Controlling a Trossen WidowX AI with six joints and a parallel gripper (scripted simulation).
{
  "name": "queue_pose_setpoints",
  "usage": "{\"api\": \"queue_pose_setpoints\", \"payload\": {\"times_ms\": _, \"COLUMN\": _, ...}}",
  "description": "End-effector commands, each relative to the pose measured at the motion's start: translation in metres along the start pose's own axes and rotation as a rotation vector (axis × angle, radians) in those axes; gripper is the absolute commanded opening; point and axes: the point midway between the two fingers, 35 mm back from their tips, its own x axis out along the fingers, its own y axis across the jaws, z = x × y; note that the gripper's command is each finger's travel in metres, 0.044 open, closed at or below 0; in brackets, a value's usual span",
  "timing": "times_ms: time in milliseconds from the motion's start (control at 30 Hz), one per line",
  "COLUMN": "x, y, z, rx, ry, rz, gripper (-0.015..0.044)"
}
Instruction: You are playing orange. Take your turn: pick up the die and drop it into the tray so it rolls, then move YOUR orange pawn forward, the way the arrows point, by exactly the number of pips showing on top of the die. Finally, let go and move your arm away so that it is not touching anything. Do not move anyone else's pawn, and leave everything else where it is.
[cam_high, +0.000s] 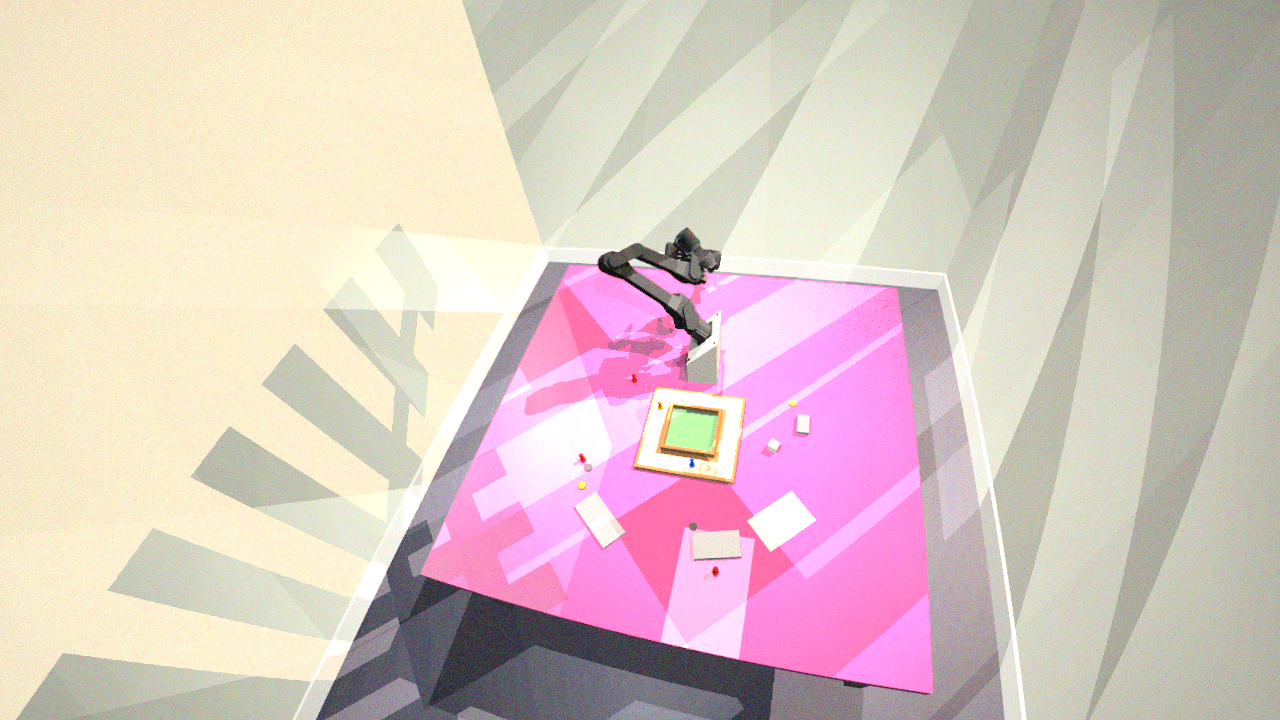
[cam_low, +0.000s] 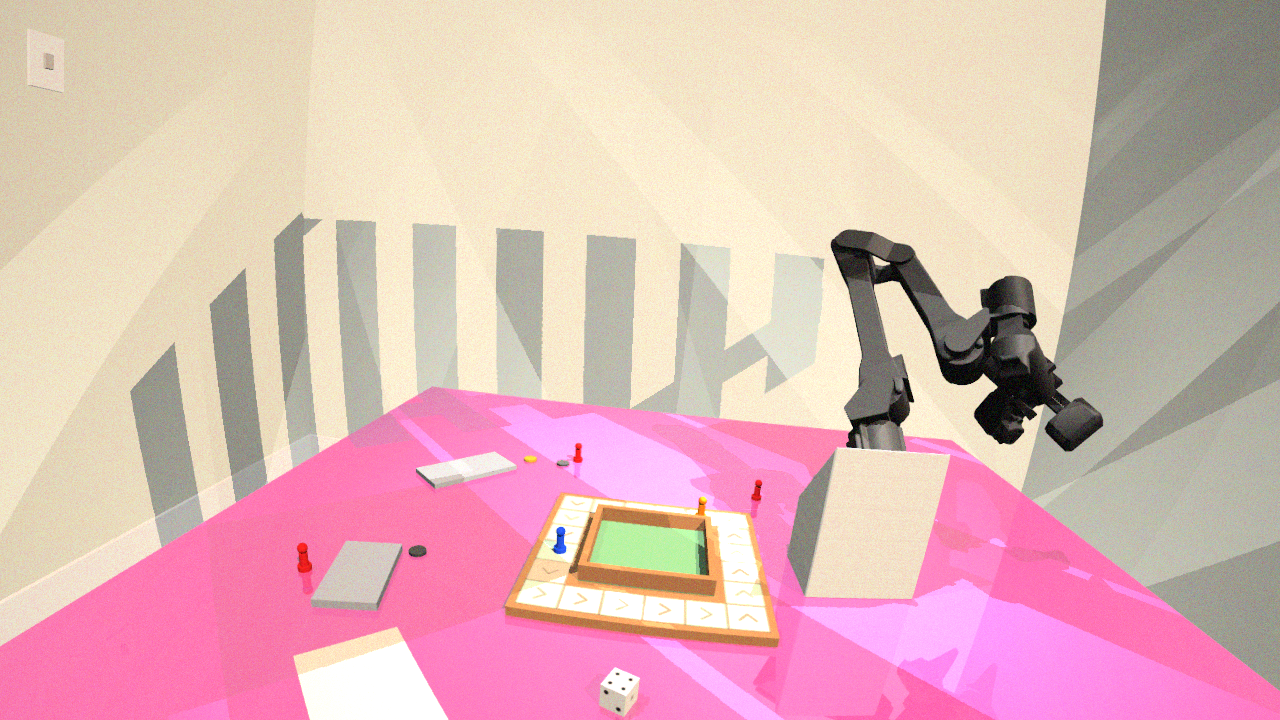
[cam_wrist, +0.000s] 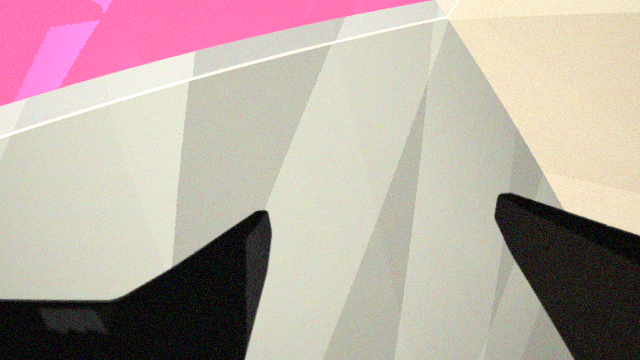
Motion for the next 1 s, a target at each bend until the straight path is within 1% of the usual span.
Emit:
{"api": "queue_pose_setpoints", "payload": {"times_ms": 0, "x": -0.001, "y": 0.002, "z": -0.002, "rx": 0.014, "ry": 0.008, "rz": 0.006, "gripper": 0.0374}}
{"api": "queue_pose_setpoints", "payload": {"times_ms": 67, "x": -0.007, "y": 0.016, "z": -0.018, "rx": 0.123, "ry": 0.072, "rz": 0.053, "gripper": 0.0321}}
{"api": "queue_pose_setpoints", "payload": {"times_ms": 133, "x": -0.021, "y": 0.037, "z": -0.041, "rx": 0.290, "ry": 0.176, "rz": 0.115, "gripper": 0.0275}}
{"api": "queue_pose_setpoints", "payload": {"times_ms": 233, "x": -0.047, "y": 0.070, "z": -0.070, "rx": 0.540, "ry": 0.344, "rz": 0.188, "gripper": 0.0275}}
{"api": "queue_pose_setpoints", "payload": {"times_ms": 367, "x": -0.092, "y": 0.115, "z": -0.100, "rx": 0.873, "ry": 0.588, "rz": 0.248, "gripper": 0.0275}}
{"api": "queue_pose_setpoints", "payload": {"times_ms": 567, "x": -0.166, "y": 0.169, "z": -0.118, "rx": 1.298, "ry": 0.941, "rz": 0.256, "gripper": 0.0275}}
{"api": "queue_pose_setpoints", "payload": {"times_ms": 733, "x": -0.233, "y": 0.205, "z": -0.113, "rx": 1.617, "ry": 1.249, "rz": 0.187, "gripper": 0.0275}}
{"api": "queue_pose_setpoints", "payload": {"times_ms": 867, "x": -0.289, "y": 0.226, "z": -0.098, "rx": 1.848, "ry": 1.505, "rz": 0.079, "gripper": 0.0275}}
{"api": "queue_pose_setpoints", "payload": {"times_ms": 967, "x": -0.320, "y": 0.237, "z": -0.084, "rx": 1.977, "ry": 1.661, "rz": -0.002, "gripper": 0.0275}}
